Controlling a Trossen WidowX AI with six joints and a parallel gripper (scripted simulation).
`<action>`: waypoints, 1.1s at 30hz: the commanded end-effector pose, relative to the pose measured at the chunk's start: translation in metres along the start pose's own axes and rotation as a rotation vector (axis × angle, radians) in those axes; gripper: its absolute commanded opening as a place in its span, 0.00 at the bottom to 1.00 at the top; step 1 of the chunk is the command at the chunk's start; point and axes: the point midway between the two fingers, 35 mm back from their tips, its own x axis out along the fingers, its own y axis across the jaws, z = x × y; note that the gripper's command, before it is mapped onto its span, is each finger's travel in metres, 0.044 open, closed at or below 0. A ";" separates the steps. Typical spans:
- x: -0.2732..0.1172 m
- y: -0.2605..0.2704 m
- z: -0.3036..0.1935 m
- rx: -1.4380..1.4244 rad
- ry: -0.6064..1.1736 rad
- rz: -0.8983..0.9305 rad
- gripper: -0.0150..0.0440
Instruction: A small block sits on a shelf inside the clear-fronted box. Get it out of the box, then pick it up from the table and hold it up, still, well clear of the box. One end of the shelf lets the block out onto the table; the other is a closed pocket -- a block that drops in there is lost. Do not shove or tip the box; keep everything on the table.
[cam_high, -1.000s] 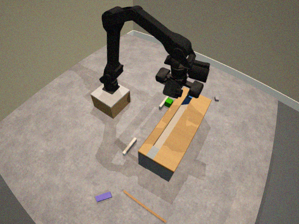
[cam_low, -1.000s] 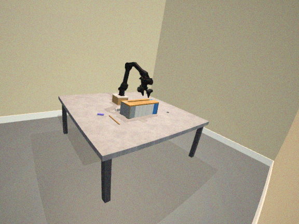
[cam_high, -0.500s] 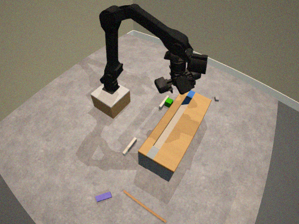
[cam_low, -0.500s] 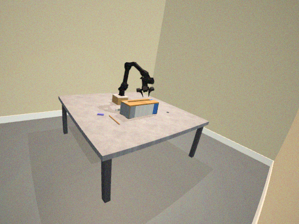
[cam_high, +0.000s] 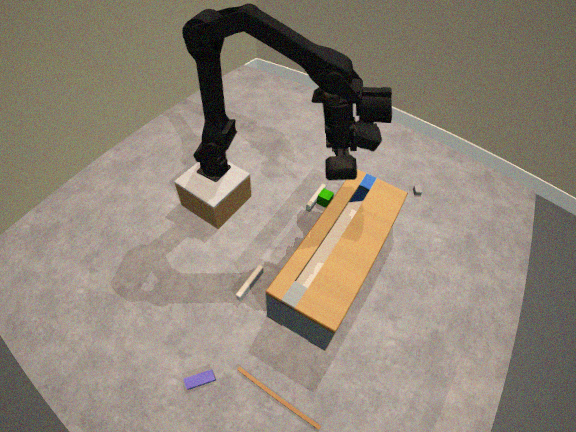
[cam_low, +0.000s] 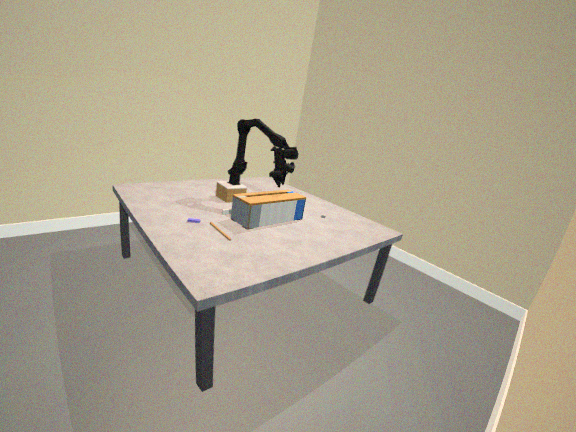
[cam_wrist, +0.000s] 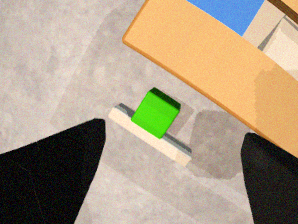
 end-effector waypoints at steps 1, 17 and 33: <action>-0.004 0.011 -0.005 -0.945 0.002 -0.128 0.74; -0.009 0.023 -0.010 -2.116 0.153 -0.277 0.74; -0.012 0.028 -0.012 -2.666 0.299 -0.327 0.74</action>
